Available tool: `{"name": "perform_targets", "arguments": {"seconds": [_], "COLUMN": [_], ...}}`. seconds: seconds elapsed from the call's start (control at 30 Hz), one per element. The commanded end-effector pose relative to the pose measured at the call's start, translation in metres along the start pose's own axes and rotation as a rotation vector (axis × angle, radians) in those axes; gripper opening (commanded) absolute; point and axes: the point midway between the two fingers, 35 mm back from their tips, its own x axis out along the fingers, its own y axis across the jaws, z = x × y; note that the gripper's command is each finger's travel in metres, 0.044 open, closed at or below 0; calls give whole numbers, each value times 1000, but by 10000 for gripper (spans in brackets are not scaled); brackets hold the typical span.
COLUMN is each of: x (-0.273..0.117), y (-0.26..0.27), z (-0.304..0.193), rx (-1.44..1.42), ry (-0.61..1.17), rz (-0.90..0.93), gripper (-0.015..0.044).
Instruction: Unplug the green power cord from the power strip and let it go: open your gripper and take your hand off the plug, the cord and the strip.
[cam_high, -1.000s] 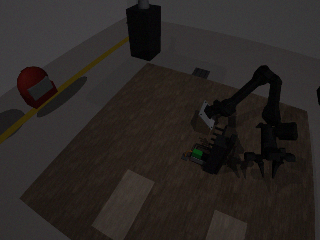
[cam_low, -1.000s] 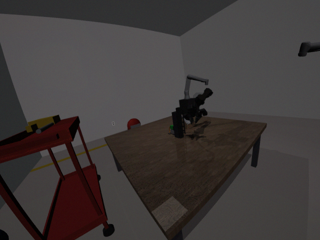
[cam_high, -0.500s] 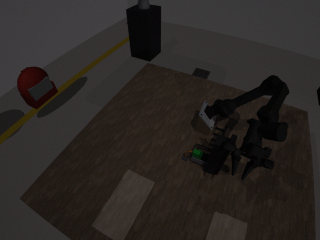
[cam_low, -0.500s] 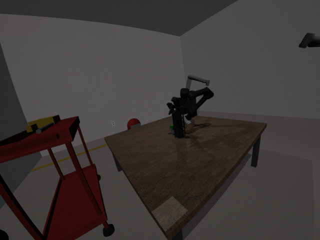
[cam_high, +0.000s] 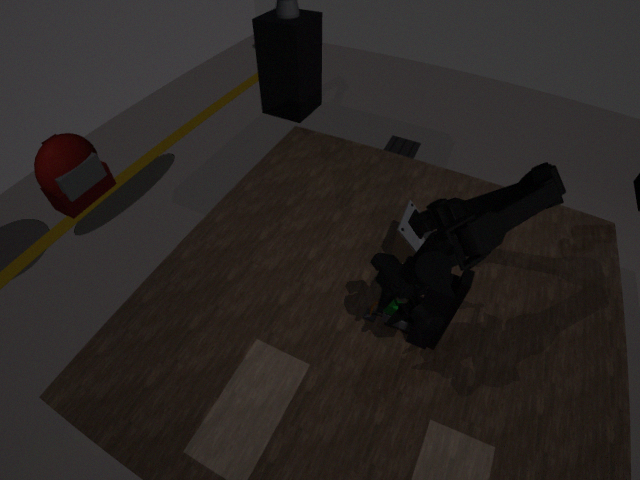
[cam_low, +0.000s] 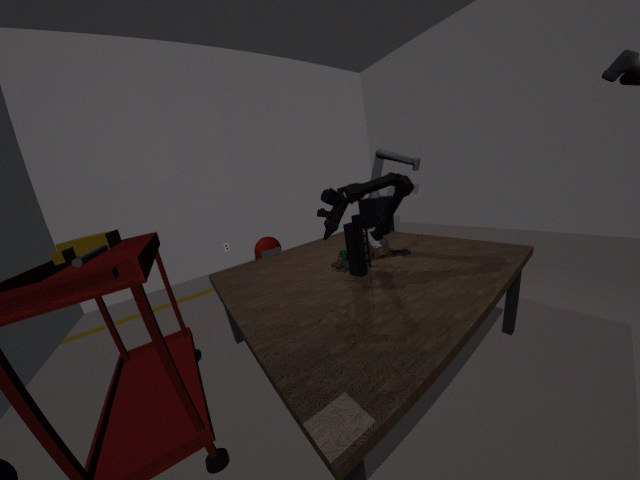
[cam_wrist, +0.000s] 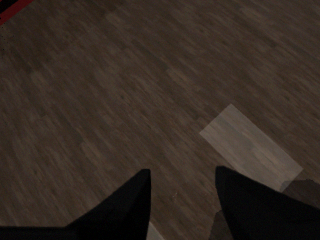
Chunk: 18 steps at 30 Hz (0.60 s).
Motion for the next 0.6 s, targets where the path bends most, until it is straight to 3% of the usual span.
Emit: {"name": "perform_targets", "arguments": {"seconds": [0.0,0.17,0.57], "x": [29,41,41], "y": [-57,-99,-100], "z": [-28,-66,-68], "rx": [395,815,831], "ry": [247,489,498], "rz": [-156,-344,-351], "gripper": [160,160,160]}}
